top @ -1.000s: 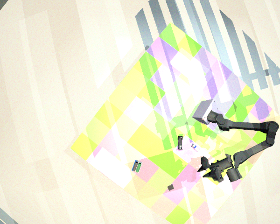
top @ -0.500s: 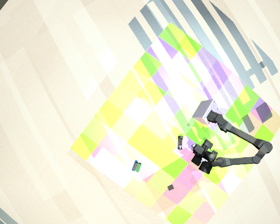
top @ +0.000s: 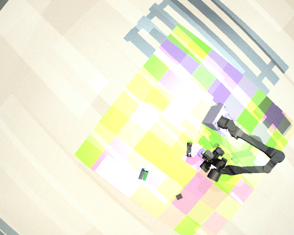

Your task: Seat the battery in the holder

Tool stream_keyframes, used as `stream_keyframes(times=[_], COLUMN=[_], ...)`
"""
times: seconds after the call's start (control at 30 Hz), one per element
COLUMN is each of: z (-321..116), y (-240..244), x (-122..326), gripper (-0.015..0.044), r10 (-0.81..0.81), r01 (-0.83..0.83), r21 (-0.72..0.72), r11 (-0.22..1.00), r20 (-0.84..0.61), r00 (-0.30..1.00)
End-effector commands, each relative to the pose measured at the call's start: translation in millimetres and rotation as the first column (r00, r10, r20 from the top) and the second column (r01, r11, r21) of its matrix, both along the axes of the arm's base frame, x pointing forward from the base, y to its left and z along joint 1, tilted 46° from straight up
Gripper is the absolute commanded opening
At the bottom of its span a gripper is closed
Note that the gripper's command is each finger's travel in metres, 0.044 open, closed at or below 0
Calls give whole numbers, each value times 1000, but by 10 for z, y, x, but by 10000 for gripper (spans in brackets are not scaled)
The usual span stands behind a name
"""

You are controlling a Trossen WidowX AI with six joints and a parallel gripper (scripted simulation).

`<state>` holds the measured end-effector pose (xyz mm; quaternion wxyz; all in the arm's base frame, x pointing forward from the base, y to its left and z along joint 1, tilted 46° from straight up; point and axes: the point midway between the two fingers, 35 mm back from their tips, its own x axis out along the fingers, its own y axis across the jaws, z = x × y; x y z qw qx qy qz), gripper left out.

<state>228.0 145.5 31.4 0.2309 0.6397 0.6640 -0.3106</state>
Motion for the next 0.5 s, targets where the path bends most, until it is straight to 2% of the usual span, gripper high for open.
stream_keyframes(times=[0.0, 0.47], z=[-50, -205], y=[46, 204], x=[-20, -39], gripper=[241, 241], r10=[1, 1], r01=[-1, -1], r21=[3, 4], r11=[1000, 1000], r20=[-11, -11], r00=[1000, 1000])
